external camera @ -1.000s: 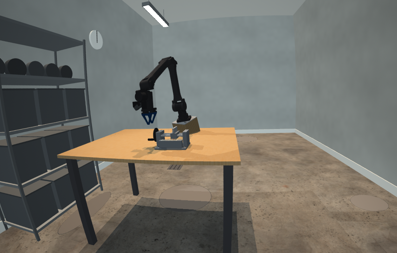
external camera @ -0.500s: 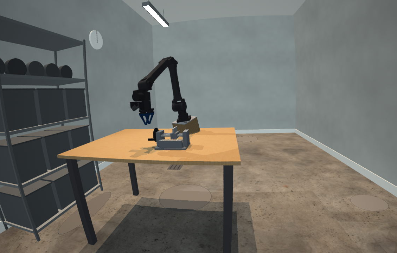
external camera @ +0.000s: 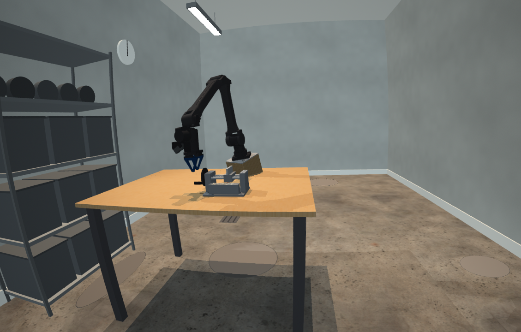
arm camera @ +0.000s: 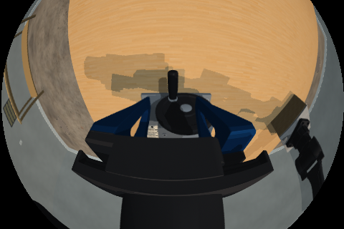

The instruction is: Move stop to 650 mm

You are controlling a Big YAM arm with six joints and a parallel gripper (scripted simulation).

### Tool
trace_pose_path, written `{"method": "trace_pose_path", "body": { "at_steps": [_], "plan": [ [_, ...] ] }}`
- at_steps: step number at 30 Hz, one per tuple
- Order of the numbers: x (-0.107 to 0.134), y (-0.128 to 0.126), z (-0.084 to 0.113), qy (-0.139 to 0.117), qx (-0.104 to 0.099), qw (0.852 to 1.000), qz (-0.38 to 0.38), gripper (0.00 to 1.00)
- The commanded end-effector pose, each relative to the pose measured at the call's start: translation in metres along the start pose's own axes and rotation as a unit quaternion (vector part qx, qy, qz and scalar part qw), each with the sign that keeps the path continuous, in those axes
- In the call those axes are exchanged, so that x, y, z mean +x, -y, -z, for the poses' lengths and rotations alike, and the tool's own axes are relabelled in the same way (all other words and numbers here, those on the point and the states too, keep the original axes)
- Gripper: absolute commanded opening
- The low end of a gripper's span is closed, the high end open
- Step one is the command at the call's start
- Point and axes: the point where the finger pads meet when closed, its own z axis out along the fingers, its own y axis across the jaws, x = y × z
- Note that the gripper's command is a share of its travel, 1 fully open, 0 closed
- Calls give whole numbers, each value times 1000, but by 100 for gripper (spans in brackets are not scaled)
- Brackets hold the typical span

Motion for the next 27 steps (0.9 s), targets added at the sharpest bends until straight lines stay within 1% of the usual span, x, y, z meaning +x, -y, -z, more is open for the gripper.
{"method": "trace_pose_path", "body": {
  "at_steps": [1,2,4,6,11,19,21,22,24,27],
  "plan": [
    [-11,-11,4,6,-16,1000,-4,53],
    [-10,-7,-1,4,-10,1000,-4,53],
    [-10,-7,-1,4,-10,1000,-4,53],
    [-8,-2,-7,3,-4,1000,-3,53],
    [-8,-2,-19,3,-4,1000,-2,53],
    [-8,-2,-47,3,-4,1000,-2,53],
    [-8,-2,-47,3,-4,1000,-2,53],
    [-13,-17,-42,7,-19,1000,-5,53],
    [-8,-3,-56,3,-6,1000,-2,53],
    [-8,-1,-65,3,-4,1000,-3,53]
  ]
}}
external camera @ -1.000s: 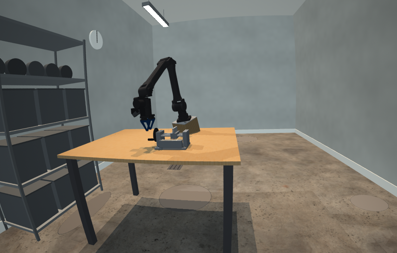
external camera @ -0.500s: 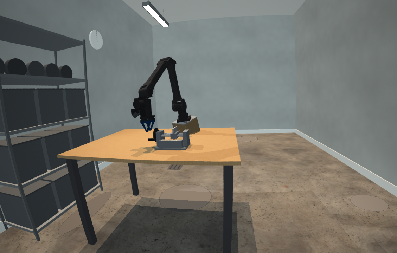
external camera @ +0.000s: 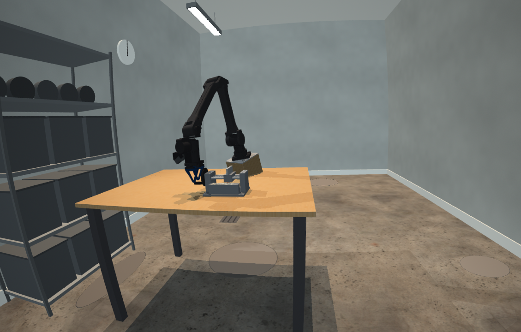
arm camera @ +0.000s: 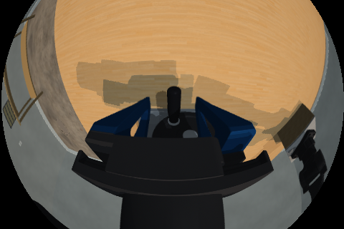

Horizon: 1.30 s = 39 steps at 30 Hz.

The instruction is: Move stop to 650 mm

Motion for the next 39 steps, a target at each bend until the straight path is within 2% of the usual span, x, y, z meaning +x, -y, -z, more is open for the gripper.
{"method": "trace_pose_path", "body": {
  "at_steps": [1,6,39],
  "plan": [
    [-7,0,-14,2,0,1000,-3,53],
    [-8,-1,-19,2,0,1000,-3,53],
    [-9,-5,-18,3,-4,1000,-4,53]
  ]
}}
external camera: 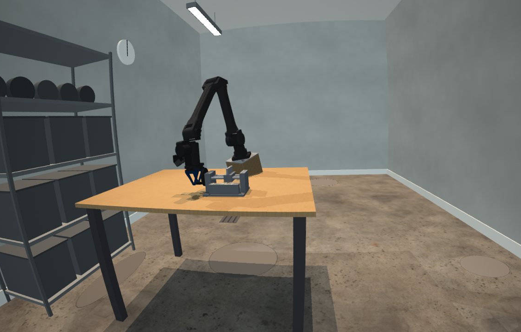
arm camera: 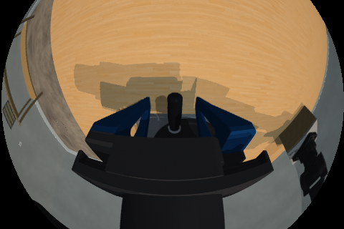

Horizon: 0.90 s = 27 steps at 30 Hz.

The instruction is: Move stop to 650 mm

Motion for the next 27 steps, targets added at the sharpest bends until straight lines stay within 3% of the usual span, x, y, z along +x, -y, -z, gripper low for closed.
{"method": "trace_pose_path", "body": {
  "at_steps": [1,16,17,27],
  "plan": [
    [-9,-4,-5,3,-4,1000,-3,53],
    [-9,-4,-5,3,-4,1000,-3,53],
    [-9,-4,-5,3,-4,1000,-3,6],
    [-11,-10,-2,5,-10,1000,-5,6]
  ]
}}
